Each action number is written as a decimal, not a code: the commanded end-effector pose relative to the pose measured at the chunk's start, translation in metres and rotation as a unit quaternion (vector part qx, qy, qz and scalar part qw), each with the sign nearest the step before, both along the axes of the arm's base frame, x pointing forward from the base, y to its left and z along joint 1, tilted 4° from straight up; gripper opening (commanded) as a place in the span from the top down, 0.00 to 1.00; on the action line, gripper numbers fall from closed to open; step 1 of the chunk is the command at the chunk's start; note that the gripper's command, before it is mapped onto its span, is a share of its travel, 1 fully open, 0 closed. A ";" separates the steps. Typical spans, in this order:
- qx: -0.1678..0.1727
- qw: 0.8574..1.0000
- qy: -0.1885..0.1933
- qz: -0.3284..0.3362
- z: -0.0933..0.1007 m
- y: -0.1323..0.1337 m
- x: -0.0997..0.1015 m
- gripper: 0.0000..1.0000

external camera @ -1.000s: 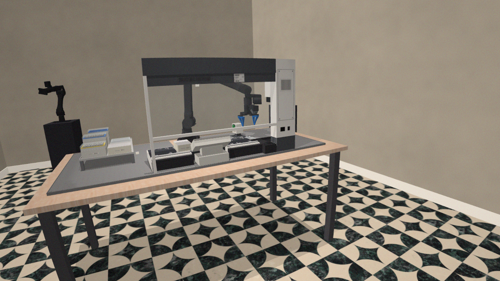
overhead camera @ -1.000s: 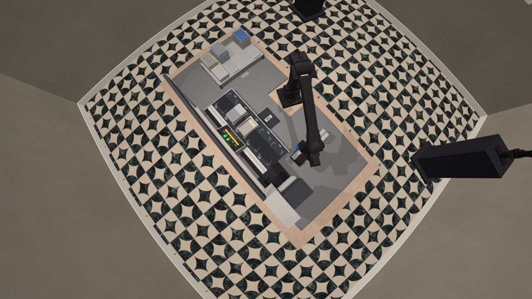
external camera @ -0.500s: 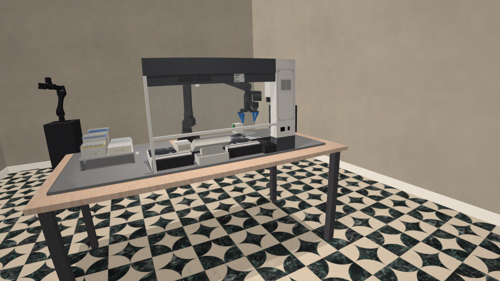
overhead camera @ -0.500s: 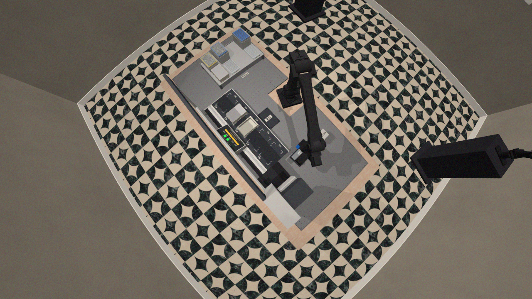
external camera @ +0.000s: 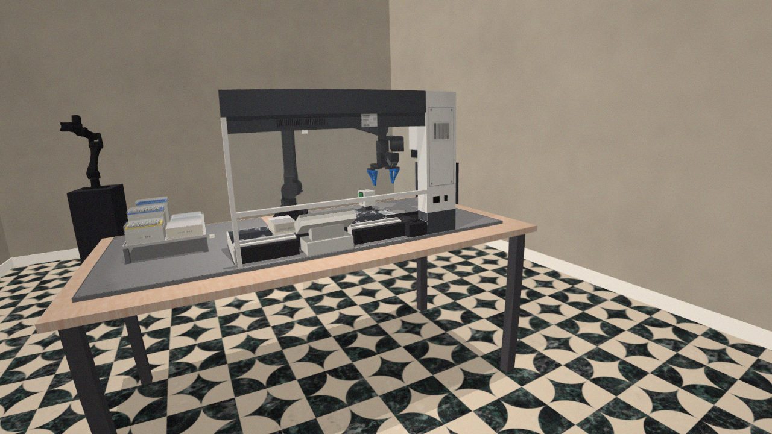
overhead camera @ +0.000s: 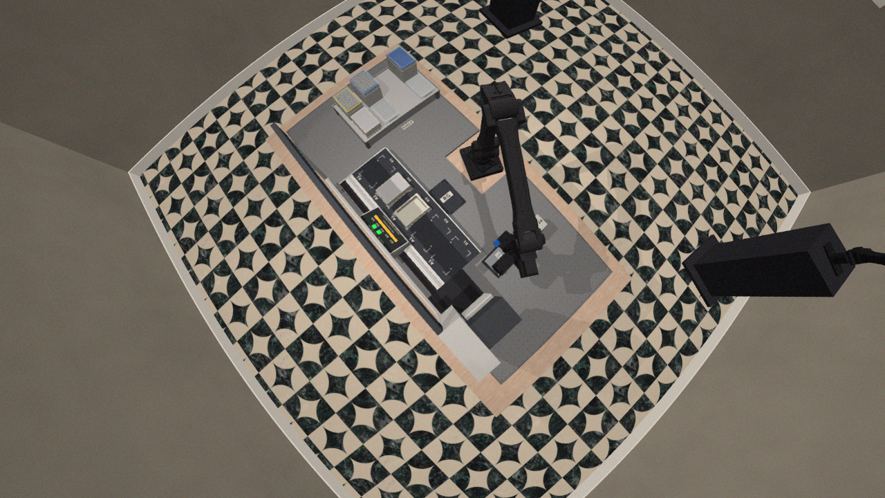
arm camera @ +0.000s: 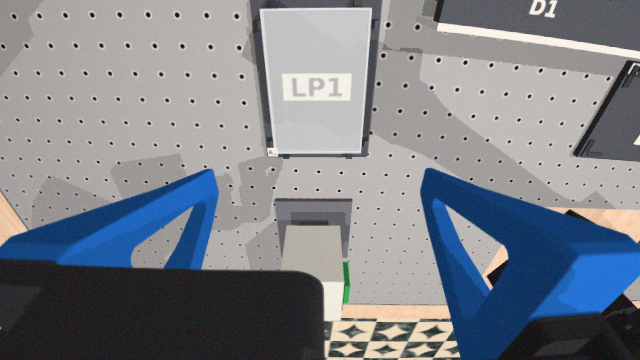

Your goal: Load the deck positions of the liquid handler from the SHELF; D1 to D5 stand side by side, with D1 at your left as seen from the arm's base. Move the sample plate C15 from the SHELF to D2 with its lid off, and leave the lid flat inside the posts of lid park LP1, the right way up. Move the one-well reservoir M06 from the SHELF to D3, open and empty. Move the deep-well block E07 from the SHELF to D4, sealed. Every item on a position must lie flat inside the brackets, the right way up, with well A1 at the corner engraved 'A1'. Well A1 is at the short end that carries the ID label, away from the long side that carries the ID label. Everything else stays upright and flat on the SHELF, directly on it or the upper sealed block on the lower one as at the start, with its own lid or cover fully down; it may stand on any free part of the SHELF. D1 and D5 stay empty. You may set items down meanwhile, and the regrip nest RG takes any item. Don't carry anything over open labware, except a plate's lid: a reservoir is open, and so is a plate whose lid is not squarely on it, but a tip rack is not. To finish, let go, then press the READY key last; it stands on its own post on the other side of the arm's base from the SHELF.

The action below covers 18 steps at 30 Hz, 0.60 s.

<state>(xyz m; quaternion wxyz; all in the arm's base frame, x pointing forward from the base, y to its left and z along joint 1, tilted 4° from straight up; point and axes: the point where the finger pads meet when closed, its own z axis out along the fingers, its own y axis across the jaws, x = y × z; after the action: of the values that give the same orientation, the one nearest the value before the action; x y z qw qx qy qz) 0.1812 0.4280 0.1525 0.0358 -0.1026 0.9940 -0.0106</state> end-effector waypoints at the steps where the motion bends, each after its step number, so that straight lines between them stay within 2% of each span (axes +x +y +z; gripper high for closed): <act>1: 0.034 0.999 -0.015 0.004 0.039 0.019 -0.001 0.00; 3: 0.034 0.999 -0.015 0.004 0.039 0.019 -0.001 0.00; 4: 0.024 1.000 -0.011 0.005 0.031 0.017 -0.002 0.00; 7: 0.037 0.999 -0.016 0.004 0.049 0.018 -0.002 0.00; 13: 0.038 0.999 -0.016 0.004 0.059 0.017 -0.003 0.00; 16: 0.029 0.999 -0.013 0.004 0.056 0.013 -0.005 0.00; 18: 0.035 0.999 -0.015 0.004 0.065 0.017 -0.004 0.00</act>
<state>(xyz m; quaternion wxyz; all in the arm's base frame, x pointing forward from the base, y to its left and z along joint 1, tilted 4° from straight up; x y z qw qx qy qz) 0.1793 0.4288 0.1794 0.0356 -0.1026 0.9940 -0.0109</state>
